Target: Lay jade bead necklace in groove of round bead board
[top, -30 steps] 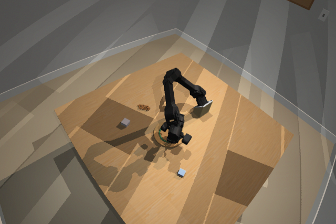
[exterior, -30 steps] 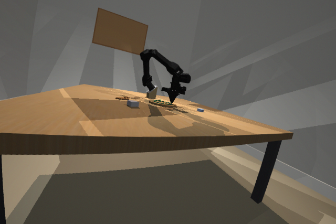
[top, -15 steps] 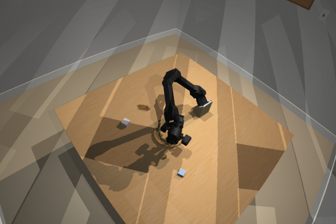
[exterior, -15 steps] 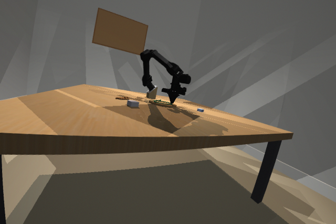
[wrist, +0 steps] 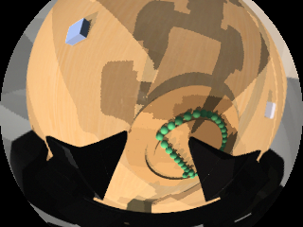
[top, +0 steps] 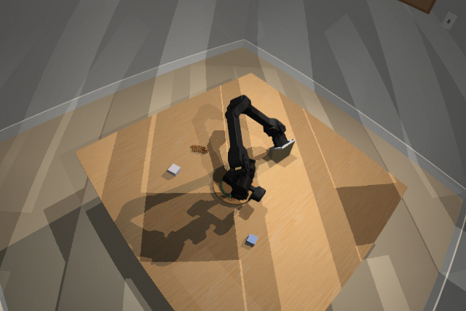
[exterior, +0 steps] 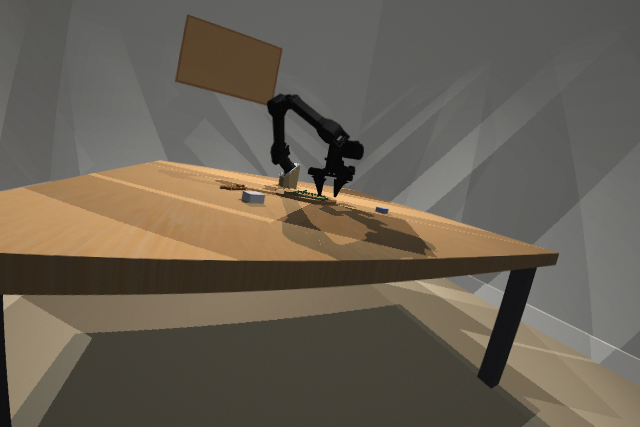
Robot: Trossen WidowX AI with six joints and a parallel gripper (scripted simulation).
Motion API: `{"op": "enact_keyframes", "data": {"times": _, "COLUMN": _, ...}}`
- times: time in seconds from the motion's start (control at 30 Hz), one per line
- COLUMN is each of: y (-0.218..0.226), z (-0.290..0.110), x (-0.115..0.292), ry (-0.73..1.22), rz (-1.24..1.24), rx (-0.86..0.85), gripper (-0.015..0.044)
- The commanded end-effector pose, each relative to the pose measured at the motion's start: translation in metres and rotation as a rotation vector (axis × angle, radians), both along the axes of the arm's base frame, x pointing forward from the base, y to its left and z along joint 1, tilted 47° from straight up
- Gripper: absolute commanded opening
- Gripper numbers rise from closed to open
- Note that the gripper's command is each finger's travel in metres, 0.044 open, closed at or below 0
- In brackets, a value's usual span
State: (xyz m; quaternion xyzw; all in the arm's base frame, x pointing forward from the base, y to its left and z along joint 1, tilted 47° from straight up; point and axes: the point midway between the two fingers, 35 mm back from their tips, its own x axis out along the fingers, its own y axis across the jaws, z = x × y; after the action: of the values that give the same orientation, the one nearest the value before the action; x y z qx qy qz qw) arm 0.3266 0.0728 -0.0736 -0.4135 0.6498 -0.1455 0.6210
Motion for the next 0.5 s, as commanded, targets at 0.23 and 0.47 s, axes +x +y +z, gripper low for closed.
{"op": "enact_keyframes", "data": {"times": 0.23, "y": 0.0037, "z": 0.0038, "x": -0.0003, "ry": -0.004, "rz": 0.001, "rx": -0.002, "gripper": 0.044}}
{"op": "enact_keyframes", "data": {"times": 0.47, "y": 0.0037, "z": 0.0038, "x": -0.0003, "ry": -0.004, "rz": 0.001, "rx": -0.002, "gripper": 0.044}}
